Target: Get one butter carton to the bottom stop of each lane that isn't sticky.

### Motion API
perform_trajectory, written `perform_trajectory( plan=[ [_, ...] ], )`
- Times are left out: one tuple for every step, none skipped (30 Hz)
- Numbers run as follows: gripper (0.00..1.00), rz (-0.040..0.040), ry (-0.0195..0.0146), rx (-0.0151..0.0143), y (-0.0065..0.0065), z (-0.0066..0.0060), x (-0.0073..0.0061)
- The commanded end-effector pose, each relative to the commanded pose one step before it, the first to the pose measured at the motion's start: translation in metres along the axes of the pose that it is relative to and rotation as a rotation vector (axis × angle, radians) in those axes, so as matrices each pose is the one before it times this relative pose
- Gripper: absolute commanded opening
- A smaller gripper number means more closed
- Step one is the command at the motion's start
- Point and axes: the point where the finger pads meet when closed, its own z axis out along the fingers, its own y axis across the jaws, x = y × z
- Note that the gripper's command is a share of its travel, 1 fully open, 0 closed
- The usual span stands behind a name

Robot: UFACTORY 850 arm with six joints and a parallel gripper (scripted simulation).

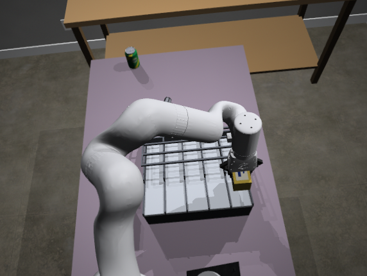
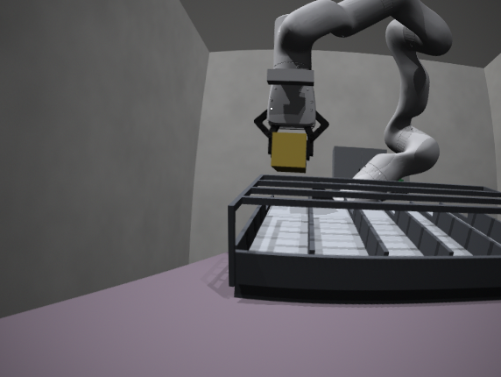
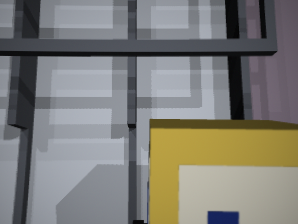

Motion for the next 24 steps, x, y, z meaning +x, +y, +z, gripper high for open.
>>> perform_trajectory(
  plan=[
    [0.00, 0.00056, -0.00734, 0.00046, 0.00032, -0.00061, 0.00078],
    [0.00, 0.00000, 0.00000, 0.00000, 0.00000, 0.00000, 0.00000],
    [0.00, 0.00000, 0.00000, 0.00000, 0.00000, 0.00000, 0.00000],
    [0.00, 0.00000, 0.00000, 0.00000, 0.00000, 0.00000, 0.00000],
    [0.00, 0.00000, 0.00000, 0.00000, 0.00000, 0.00000, 0.00000],
    [0.00, 0.00000, 0.00000, 0.00000, 0.00000, 0.00000, 0.00000],
    [0.00, 0.00000, 0.00000, 0.00000, 0.00000, 0.00000, 0.00000],
    [0.00, 0.00000, 0.00000, 0.00000, 0.00000, 0.00000, 0.00000],
    [0.00, 0.00020, -0.09852, -0.00037, -0.00050, 0.00010, 0.00008],
    [0.00, 0.00000, 0.00000, 0.00000, 0.00000, 0.00000, 0.00000],
    [0.00, 0.00000, 0.00000, 0.00000, 0.00000, 0.00000, 0.00000],
    [0.00, 0.00000, 0.00000, 0.00000, 0.00000, 0.00000, 0.00000],
    [0.00, 0.00000, 0.00000, 0.00000, 0.00000, 0.00000, 0.00000],
    [0.00, 0.00000, 0.00000, 0.00000, 0.00000, 0.00000, 0.00000],
    [0.00, 0.00000, 0.00000, 0.00000, 0.00000, 0.00000, 0.00000],
    [0.00, 0.00000, 0.00000, 0.00000, 0.00000, 0.00000, 0.00000],
    [0.00, 0.00000, 0.00000, 0.00000, 0.00000, 0.00000, 0.00000],
    [0.00, 0.00000, 0.00000, 0.00000, 0.00000, 0.00000, 0.00000],
    [0.00, 0.00000, 0.00000, 0.00000, 0.00000, 0.00000, 0.00000],
    [0.00, 0.00000, 0.00000, 0.00000, 0.00000, 0.00000, 0.00000],
    [0.00, 0.00000, 0.00000, 0.00000, 0.00000, 0.00000, 0.00000],
    [0.00, 0.00000, 0.00000, 0.00000, 0.00000, 0.00000, 0.00000],
    [0.00, 0.00000, 0.00000, 0.00000, 0.00000, 0.00000, 0.00000],
    [0.00, 0.00000, 0.00000, 0.00000, 0.00000, 0.00000, 0.00000]
  ],
)
